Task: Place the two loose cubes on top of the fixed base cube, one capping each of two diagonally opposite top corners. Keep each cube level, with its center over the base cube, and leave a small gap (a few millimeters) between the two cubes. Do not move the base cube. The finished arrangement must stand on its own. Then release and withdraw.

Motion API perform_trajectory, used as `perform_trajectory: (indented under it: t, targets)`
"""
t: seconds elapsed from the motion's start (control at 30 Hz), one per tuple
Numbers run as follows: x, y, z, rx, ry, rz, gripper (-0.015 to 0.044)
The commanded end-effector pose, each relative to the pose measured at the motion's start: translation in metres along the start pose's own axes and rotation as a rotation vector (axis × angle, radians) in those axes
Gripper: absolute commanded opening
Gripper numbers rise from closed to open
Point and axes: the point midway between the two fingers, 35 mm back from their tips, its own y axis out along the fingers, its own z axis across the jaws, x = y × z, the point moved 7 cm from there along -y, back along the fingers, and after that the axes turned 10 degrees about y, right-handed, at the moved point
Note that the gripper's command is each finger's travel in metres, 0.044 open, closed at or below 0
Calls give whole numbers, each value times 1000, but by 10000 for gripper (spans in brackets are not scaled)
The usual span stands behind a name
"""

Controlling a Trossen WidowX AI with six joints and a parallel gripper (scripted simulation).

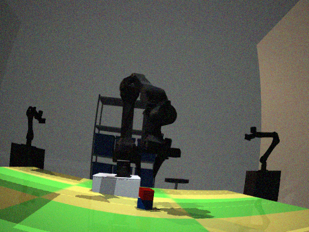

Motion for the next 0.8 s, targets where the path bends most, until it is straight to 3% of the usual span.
perform_trajectory:
  t: [0.0,0.27,0.53,0.77]
  targets:
    - [0,-8,0,1,4,-3,205]
    - [0,-17,0,1,4,-3,205]
    - [0,-21,3,2,-1,-3,400]
    - [-21,-24,96,11,-1,0,400]
